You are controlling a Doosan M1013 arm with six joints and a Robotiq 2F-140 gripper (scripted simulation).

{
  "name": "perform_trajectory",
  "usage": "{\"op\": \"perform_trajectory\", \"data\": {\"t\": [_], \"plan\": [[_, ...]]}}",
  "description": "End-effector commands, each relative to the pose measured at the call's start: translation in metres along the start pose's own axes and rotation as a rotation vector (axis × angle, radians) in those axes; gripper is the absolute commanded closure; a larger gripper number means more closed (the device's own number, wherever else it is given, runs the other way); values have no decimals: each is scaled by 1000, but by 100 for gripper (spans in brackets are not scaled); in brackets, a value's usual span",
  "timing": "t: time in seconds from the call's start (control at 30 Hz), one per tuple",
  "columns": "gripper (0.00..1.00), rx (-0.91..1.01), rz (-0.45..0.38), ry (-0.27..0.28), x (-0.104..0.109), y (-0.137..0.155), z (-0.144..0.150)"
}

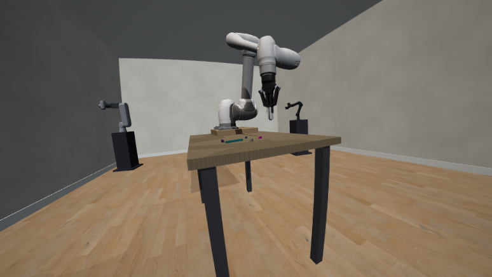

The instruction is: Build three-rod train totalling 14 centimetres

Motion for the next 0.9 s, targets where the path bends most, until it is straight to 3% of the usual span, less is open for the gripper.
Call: {"op": "perform_trajectory", "data": {"t": [0.0,0.13,0.87], "plan": [[97,167,-8,2,-1,1,-5],[97,251,-8,2,-1,3,-7],[97,1192,-9,-2,-1,23,-31]]}}
Point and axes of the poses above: the point where the finger pads meet when closed, its own x axis back along the fingers, its own z axis across the jaws, y = z × x, the point moved 8 cm from there along x, back along the fingers, and after that the axes turned 9 degrees about x, right-handed, at the moved point
